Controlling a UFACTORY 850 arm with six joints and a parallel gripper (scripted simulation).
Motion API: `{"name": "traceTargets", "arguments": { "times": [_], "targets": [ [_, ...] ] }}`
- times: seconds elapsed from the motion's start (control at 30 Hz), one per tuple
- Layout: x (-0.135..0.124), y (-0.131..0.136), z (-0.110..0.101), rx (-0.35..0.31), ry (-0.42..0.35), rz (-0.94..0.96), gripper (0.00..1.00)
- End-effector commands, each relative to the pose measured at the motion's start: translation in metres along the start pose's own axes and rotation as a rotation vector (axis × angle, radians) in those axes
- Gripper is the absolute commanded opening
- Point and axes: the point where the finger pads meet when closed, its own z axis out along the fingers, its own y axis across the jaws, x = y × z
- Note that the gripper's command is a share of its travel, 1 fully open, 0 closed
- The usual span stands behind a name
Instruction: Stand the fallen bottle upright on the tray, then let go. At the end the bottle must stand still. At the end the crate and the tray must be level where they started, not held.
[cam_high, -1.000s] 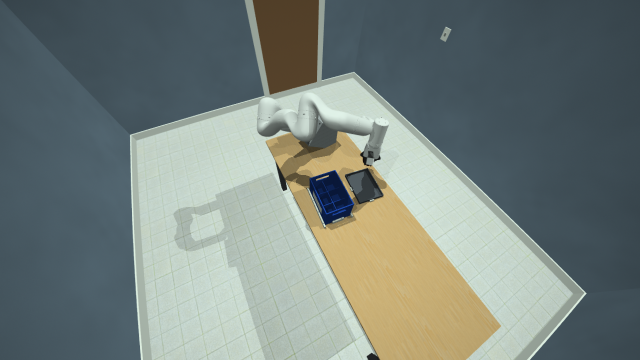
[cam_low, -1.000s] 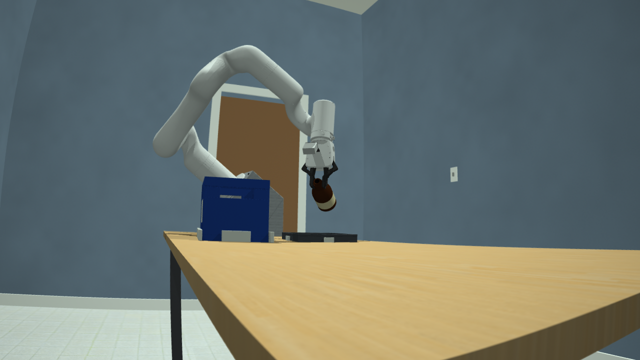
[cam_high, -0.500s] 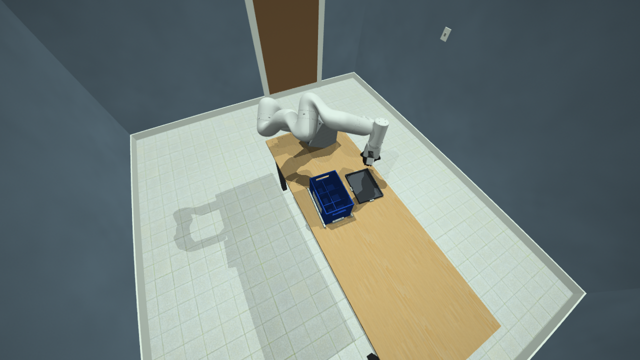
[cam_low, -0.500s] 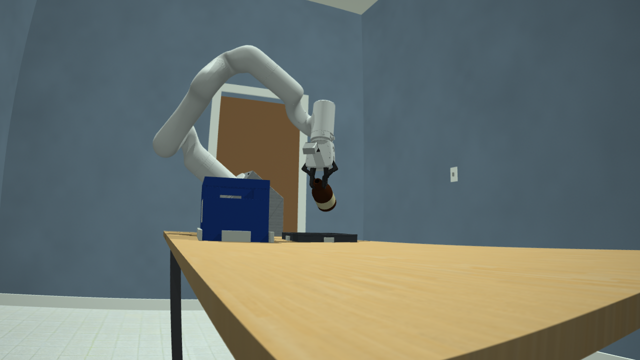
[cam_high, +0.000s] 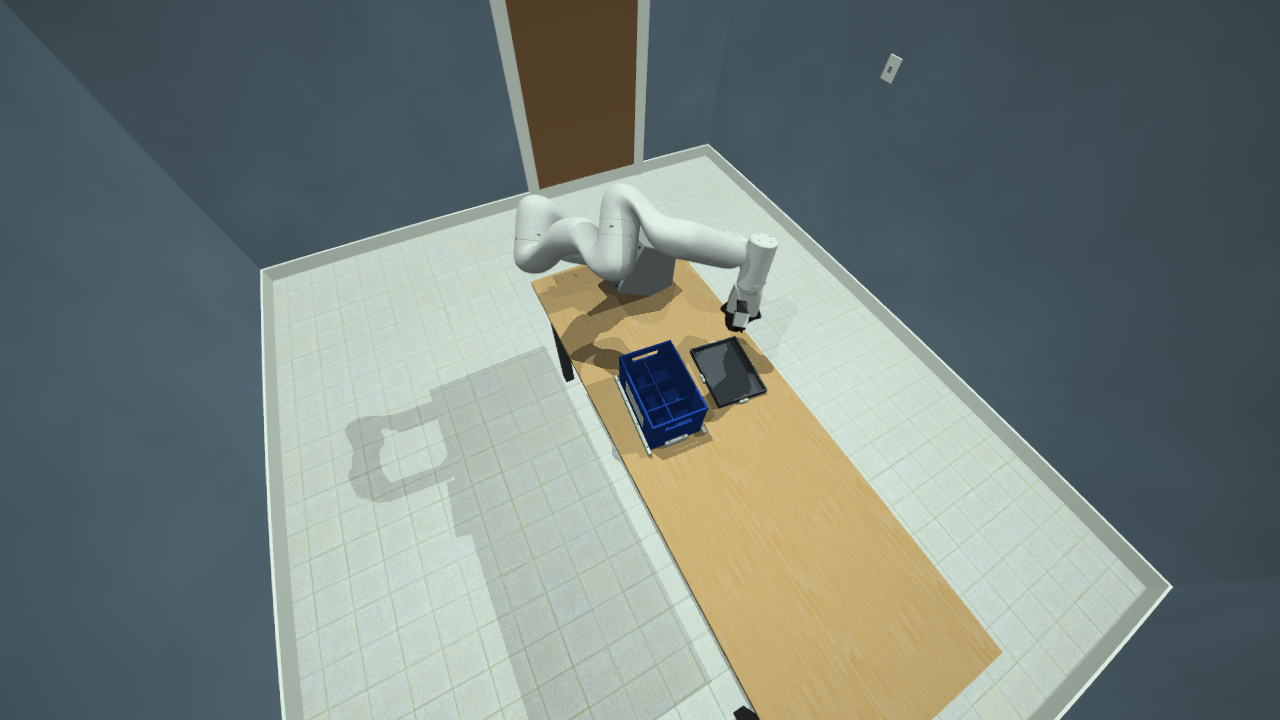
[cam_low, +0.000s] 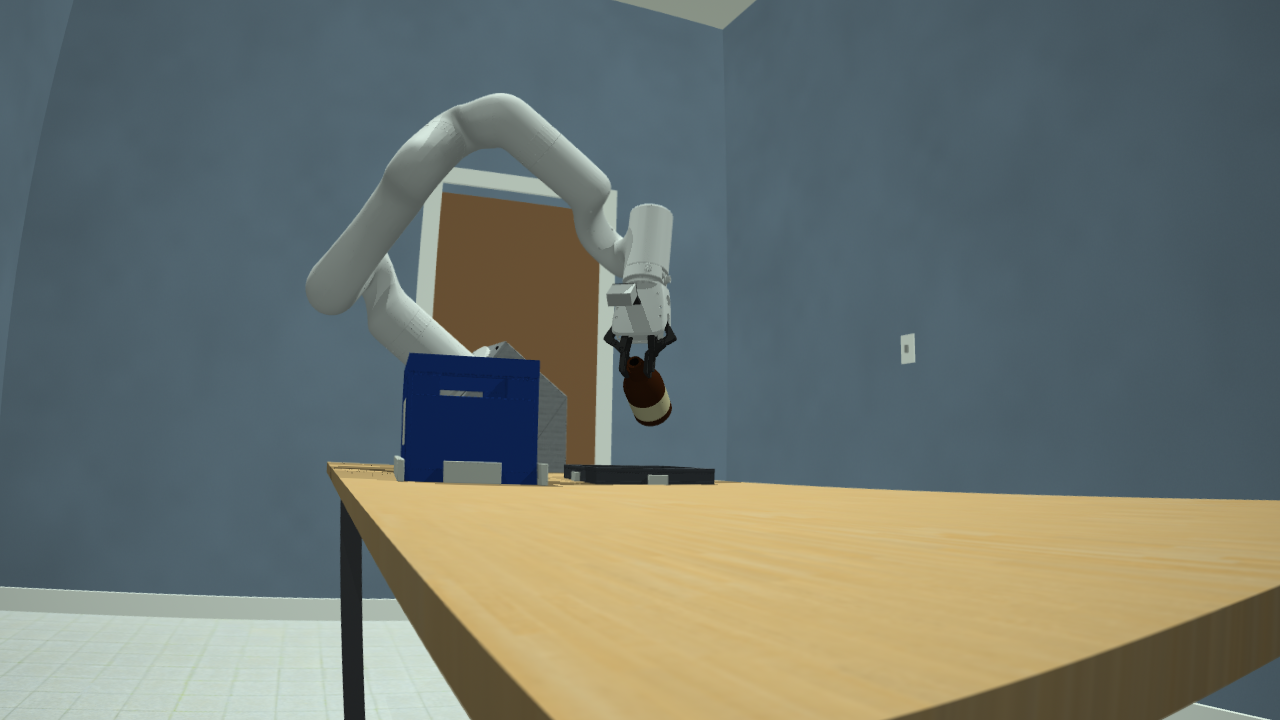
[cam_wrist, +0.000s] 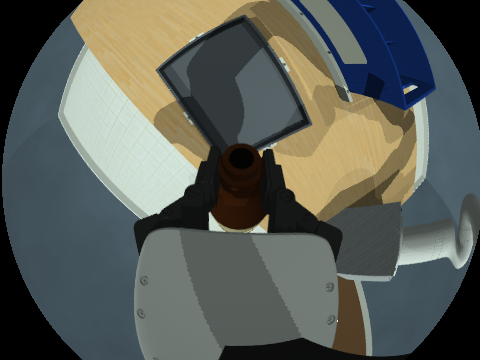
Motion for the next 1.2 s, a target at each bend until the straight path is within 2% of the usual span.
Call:
{"name": "traceTargets", "arguments": {
  "times": [0.0, 0.53, 1.17],
  "targets": [
    [0.0002, -0.0005, -0.001, 0.001, 0.034, 0.001, 0.0],
    [-0.0003, -0.0009, -0.002, 0.004, 0.106, 0.003, 0.0],
    [-0.0003, -0.001, -0.0021, 0.004, 0.111, 0.003, 0.0]
  ]
}}
